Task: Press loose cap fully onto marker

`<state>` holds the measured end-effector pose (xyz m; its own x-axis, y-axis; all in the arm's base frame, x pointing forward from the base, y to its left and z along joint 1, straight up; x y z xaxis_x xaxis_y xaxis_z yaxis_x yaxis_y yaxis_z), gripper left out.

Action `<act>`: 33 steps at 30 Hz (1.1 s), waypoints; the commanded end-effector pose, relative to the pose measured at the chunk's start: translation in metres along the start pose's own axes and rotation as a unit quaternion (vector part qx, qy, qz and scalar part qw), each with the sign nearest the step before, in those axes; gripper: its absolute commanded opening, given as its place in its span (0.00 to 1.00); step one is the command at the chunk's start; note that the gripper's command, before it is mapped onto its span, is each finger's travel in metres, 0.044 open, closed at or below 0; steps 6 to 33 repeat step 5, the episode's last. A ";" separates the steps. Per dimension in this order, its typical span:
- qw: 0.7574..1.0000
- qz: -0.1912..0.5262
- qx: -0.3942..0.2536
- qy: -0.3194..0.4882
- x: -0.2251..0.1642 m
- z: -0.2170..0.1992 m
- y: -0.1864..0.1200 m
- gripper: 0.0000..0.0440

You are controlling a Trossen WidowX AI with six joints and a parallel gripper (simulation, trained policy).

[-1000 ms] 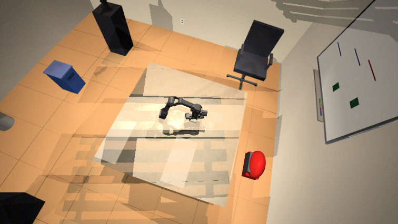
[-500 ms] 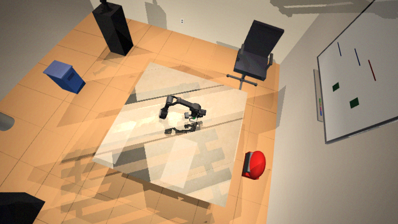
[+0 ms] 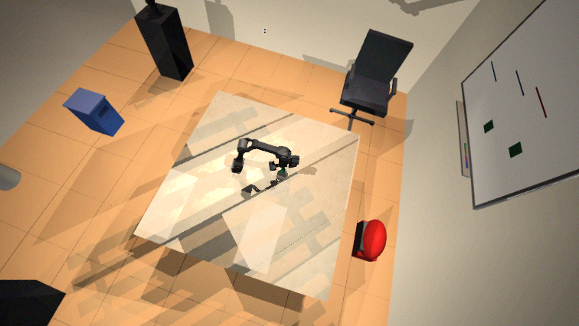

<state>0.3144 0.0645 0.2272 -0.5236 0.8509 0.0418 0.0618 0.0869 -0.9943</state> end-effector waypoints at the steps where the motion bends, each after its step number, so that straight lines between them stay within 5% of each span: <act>1: 1.000 0.002 -0.018 -0.006 0.001 0.001 -0.013 1.00; 33: 1.000 0.003 -0.027 -0.008 0.002 0.003 -0.022 0.98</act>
Point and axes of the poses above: the point midway between the two fingers, 35 mm back from their tips, its own y axis out along the fingers, its own z axis across the jaws, x = y × z, the point moved 9 cm from there along -y, back along the fingers, and after that the axes turned 3 degrees about -y, right-handed, at the moved point
